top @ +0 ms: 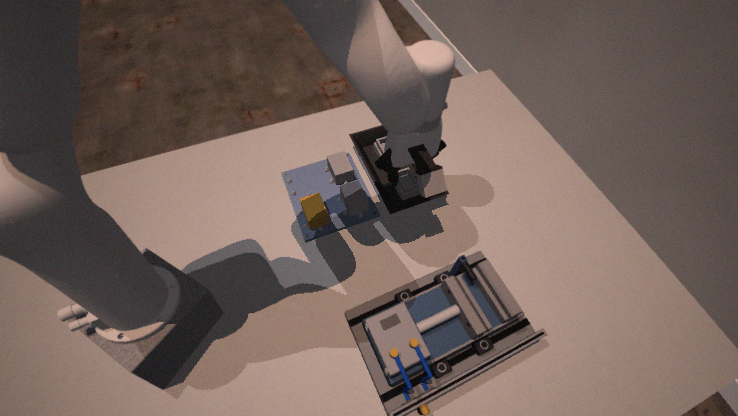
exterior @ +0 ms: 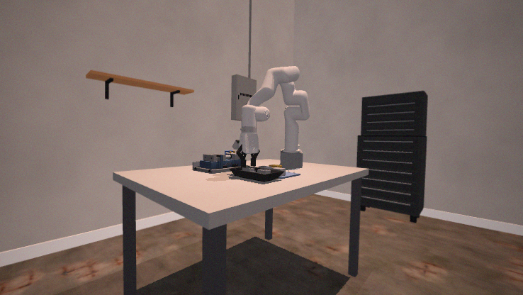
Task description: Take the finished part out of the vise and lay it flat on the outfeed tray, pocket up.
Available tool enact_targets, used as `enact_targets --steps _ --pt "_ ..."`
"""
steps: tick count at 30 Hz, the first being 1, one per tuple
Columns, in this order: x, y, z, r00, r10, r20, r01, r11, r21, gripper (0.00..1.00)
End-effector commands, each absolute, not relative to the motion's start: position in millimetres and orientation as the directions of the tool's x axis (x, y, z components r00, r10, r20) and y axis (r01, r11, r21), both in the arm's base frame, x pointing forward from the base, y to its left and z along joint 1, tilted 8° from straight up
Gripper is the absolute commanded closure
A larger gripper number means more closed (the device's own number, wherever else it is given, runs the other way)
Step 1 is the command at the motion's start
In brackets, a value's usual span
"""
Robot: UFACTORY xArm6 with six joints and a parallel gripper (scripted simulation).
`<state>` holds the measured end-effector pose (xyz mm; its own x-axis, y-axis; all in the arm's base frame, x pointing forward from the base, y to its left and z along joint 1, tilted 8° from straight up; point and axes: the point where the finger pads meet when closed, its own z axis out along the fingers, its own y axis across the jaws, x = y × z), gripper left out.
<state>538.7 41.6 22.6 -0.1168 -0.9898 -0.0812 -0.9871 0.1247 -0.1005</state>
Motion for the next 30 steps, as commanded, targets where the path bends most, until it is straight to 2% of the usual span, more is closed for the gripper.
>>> enact_targets --steps 1,20,30 --pt "538.0 40.2 45.0 -0.117 -0.99 -0.082 -0.987 0.125 -0.106 0.31" --pt "527.3 33.8 137.4 -0.117 -0.99 -0.082 -0.987 0.125 -0.106 0.31" --pt "525.5 32.7 153.5 -0.117 -0.99 -0.082 -0.987 0.125 -0.106 0.31"
